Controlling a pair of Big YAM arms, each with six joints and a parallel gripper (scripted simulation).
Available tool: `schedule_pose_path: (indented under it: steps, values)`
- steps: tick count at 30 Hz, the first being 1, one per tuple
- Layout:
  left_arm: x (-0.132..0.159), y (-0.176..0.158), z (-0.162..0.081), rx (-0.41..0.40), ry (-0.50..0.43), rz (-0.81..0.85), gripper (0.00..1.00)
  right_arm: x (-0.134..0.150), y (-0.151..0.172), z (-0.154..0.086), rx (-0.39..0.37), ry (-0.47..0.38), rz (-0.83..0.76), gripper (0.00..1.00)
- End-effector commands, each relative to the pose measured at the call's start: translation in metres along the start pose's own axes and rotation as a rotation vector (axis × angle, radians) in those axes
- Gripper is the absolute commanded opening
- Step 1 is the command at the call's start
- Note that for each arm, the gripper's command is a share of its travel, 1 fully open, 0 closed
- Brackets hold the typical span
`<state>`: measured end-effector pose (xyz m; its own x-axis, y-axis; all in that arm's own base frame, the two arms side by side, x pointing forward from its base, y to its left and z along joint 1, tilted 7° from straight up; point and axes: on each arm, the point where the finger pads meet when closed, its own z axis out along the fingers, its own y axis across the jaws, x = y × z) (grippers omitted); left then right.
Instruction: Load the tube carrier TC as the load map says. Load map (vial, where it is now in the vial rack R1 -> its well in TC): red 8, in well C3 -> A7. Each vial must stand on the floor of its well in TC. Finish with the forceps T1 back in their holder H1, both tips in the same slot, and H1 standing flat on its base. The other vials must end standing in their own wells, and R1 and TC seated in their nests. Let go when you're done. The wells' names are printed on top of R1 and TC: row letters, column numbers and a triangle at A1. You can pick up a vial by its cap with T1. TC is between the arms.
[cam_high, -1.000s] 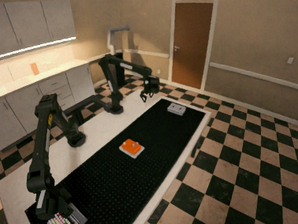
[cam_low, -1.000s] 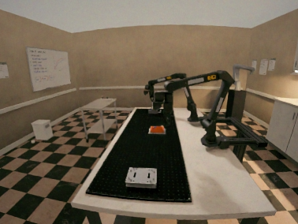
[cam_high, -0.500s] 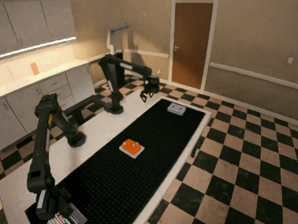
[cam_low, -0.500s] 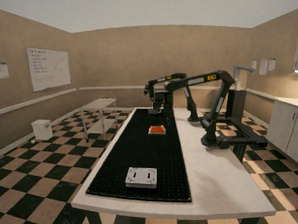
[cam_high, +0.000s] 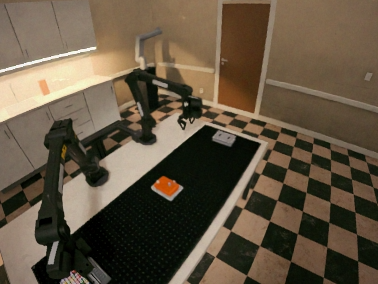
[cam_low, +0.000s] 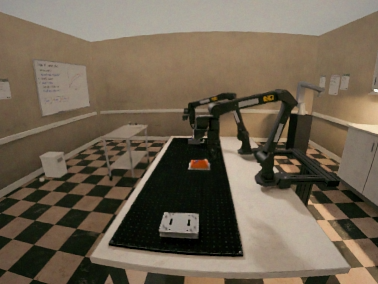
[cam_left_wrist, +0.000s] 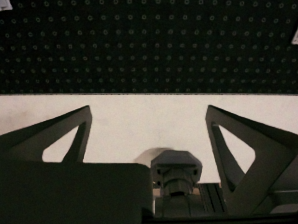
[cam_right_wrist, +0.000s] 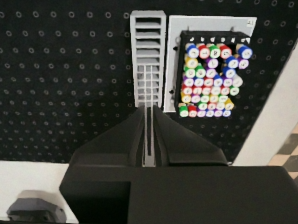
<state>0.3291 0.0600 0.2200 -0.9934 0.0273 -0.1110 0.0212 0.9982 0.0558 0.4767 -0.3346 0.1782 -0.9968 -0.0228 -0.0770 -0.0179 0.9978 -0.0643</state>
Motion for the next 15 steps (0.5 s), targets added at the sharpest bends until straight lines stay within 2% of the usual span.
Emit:
schedule_pose_path:
  steps: [1,15]
  values:
    - [-0.0197,0.0049,-0.0172,-0.005,-0.032,0.010,1.00,-0.0028,0.0009,0.0123,-0.005,0.007,0.004,0.07]
    - [-0.0197,0.0049,-0.0172,-0.005,-0.032,0.010,1.00,-0.0023,0.0011,0.0152,-0.006,0.008,0.004,0.07]
